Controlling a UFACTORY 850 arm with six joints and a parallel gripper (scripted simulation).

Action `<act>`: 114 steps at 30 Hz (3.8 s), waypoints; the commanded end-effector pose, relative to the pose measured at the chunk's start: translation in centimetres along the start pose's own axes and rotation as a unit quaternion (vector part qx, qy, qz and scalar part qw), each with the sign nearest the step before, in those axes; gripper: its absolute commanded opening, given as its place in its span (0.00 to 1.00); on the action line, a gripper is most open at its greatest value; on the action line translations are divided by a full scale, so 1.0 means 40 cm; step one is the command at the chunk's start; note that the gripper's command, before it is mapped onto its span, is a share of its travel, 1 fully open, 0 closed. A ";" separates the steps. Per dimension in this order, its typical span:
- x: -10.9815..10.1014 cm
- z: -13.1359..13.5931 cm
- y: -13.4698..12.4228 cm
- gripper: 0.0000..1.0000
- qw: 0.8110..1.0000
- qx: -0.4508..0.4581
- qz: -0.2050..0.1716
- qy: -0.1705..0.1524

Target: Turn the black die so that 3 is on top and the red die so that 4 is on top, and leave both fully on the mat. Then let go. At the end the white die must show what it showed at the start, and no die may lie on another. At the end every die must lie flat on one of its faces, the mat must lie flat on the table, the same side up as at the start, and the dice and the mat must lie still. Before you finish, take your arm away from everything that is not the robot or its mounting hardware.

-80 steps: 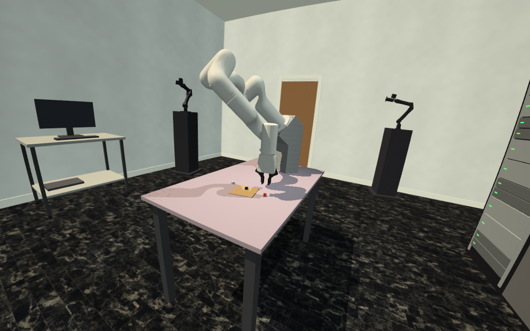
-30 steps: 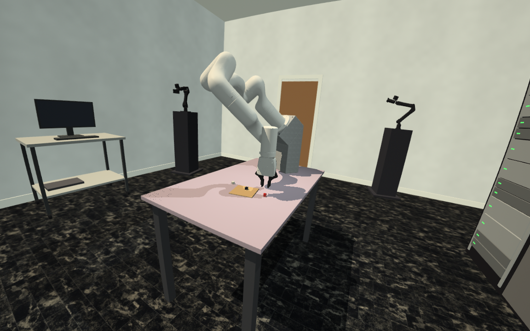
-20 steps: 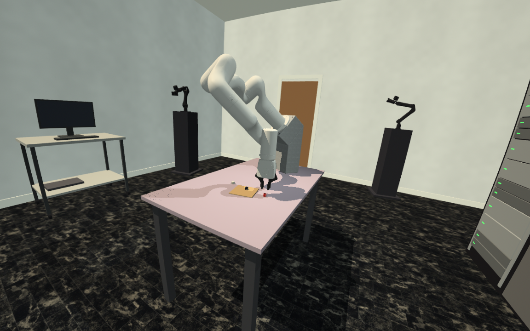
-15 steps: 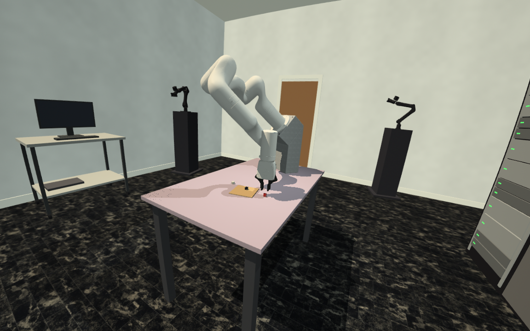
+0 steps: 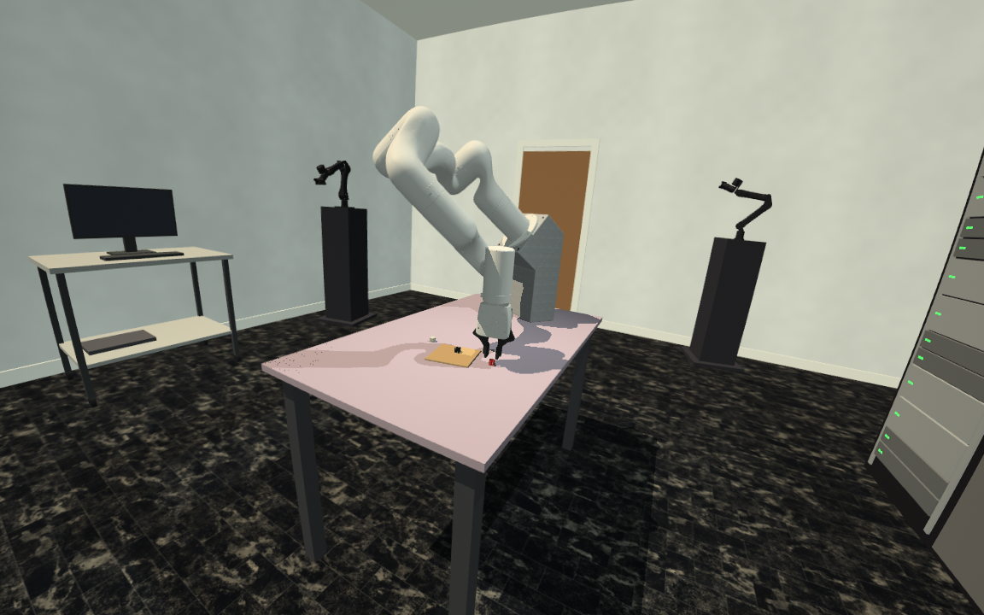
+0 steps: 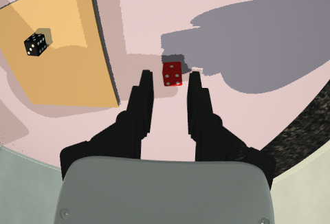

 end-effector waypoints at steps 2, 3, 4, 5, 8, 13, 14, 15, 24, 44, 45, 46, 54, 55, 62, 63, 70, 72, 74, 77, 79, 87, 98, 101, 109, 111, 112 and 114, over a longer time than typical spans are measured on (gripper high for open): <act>0.004 0.000 -0.001 0.31 1.000 0.000 0.000 0.000; 0.004 0.000 -0.001 0.31 1.000 0.000 0.000 0.000; 0.004 0.000 -0.001 0.31 1.000 0.000 0.000 0.000; 0.004 0.000 -0.001 0.31 1.000 0.000 0.000 0.000; 0.004 0.000 -0.001 0.31 1.000 0.000 0.000 0.000; 0.004 0.000 -0.001 0.31 1.000 0.000 0.000 0.000; 0.004 0.000 -0.001 0.31 1.000 0.000 0.000 0.000; 0.004 0.000 -0.001 0.31 1.000 0.000 0.000 0.000; 0.004 0.000 -0.001 0.31 1.000 0.000 0.000 0.000; 0.004 0.000 -0.001 0.31 1.000 0.000 0.000 0.000; 0.004 0.000 -0.001 0.31 1.000 0.000 0.000 0.000; 0.004 0.000 -0.001 0.31 1.000 0.000 0.000 0.000; 0.004 0.000 -0.002 0.31 1.000 0.000 0.000 0.000; 0.004 0.000 -0.002 0.31 1.000 0.000 0.000 0.000; 0.004 0.001 -0.002 0.31 1.000 0.000 0.000 0.000; 0.004 0.001 -0.002 0.31 1.000 0.000 0.000 0.000; 0.004 0.001 -0.002 0.31 1.000 0.000 0.000 0.000; 0.004 0.001 -0.002 0.31 1.000 0.000 0.000 0.000; 0.004 0.001 -0.002 0.31 1.000 0.000 0.000 0.000; 0.004 0.001 -0.002 0.31 1.000 0.000 0.000 0.000; 0.004 0.001 -0.002 0.31 1.000 0.000 0.000 0.000; 0.004 0.001 -0.002 0.31 1.000 0.000 0.000 0.000; 0.005 0.001 -0.002 0.31 1.000 0.000 0.000 0.000; 0.009 0.001 -0.002 0.31 1.000 0.000 0.000 0.000; 0.030 0.001 -0.002 0.31 1.000 0.000 0.000 0.000; 0.033 0.001 -0.002 0.31 1.000 0.000 0.000 0.000; 0.033 0.001 -0.002 0.31 1.000 0.000 0.000 0.000; 0.039 0.001 -0.002 0.31 1.000 0.000 0.000 0.000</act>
Point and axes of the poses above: the point where the finger pads meet when closed, its own x axis out along the fingers, its own z axis across the jaws, y = z × x, the point moved 9 cm from there along -x, back along the fingers, and after that the axes turned 11 degrees about -x, right-handed, at the moved point
